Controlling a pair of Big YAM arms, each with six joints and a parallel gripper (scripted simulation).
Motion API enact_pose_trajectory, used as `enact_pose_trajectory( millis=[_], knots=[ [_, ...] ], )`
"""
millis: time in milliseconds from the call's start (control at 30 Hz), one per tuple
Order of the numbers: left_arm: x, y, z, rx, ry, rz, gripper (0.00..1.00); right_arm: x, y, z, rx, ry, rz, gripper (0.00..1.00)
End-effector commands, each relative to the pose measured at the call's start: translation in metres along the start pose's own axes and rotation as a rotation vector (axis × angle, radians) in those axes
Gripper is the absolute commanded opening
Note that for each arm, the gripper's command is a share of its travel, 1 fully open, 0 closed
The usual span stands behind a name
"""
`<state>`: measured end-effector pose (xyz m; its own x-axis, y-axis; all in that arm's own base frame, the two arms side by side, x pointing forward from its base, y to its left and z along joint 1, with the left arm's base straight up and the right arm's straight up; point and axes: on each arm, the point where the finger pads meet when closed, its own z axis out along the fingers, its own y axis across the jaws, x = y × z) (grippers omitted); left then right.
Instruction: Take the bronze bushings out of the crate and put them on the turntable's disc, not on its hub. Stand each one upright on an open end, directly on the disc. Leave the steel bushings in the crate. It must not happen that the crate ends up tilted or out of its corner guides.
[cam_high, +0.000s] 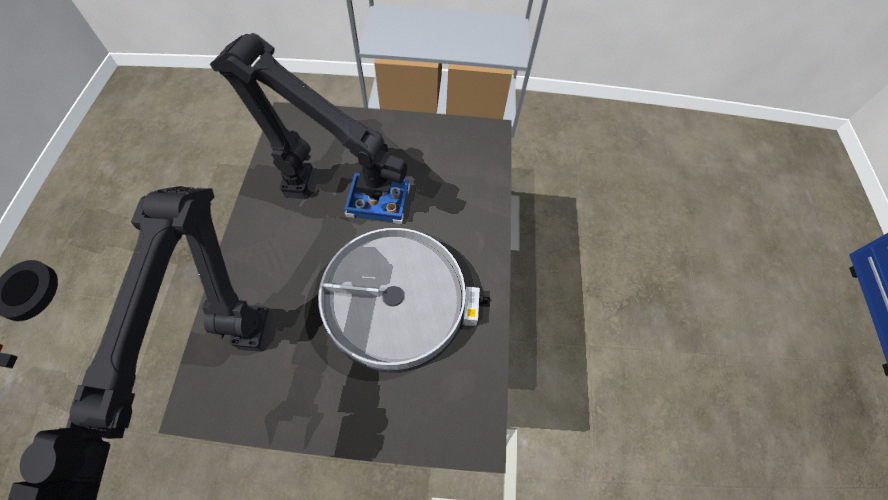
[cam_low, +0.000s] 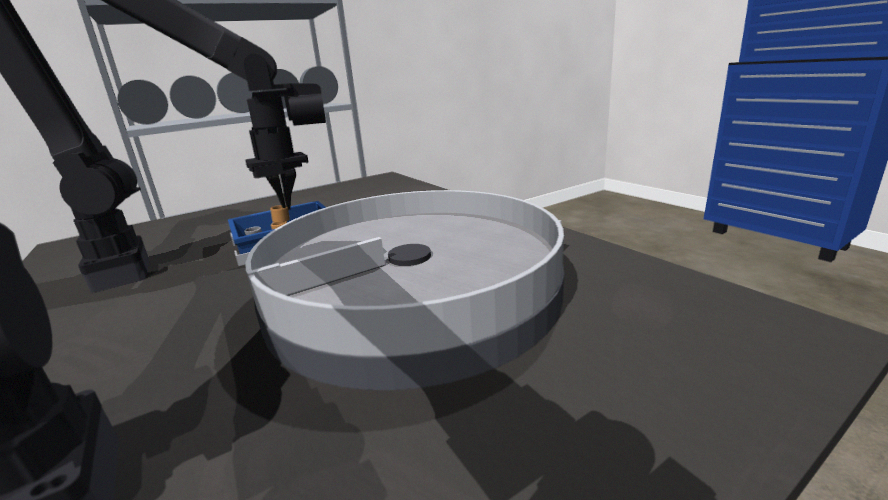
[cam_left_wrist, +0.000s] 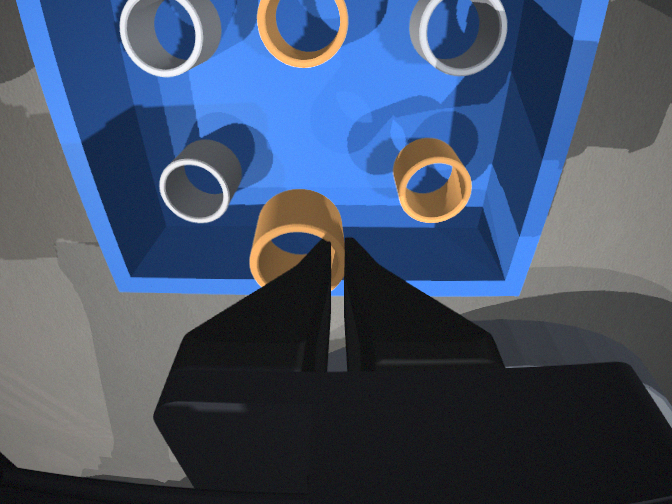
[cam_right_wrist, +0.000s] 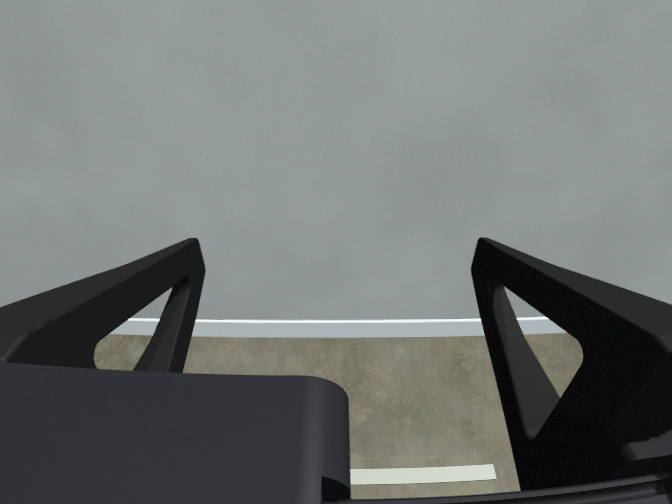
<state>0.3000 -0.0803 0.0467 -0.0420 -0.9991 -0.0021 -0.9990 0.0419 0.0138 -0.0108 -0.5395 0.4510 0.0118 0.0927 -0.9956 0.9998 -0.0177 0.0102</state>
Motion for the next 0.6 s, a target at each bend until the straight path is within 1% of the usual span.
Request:
enact_pose_trajectory(
  millis=[0, 100, 167, 367, 567],
  knots=[
    [0.007, -0.026, -0.042, 0.073, 0.016, 0.001, 0.00, -0.050, -0.001, 0.001, 0.005, -0.093, -0.010, 1.00],
    [0.007, -0.025, -0.057, 0.074, 0.016, 0.001, 0.00, -0.050, -0.001, 0.001, 0.005, -0.093, -0.010, 1.00],
    [0.007, -0.025, -0.057, 0.074, 0.016, 0.001, 0.00, -0.050, -0.001, 0.001, 0.005, -0.093, -0.010, 1.00],
    [0.007, -0.024, -0.082, 0.076, 0.016, 0.001, 0.00, -0.050, -0.001, 0.001, 0.005, -0.093, -0.010, 1.00],
    [0.007, -0.023, -0.095, 0.076, 0.016, 0.001, 0.00, -0.050, -0.001, 0.001, 0.005, -0.093, -0.010, 1.00]
  ],
)
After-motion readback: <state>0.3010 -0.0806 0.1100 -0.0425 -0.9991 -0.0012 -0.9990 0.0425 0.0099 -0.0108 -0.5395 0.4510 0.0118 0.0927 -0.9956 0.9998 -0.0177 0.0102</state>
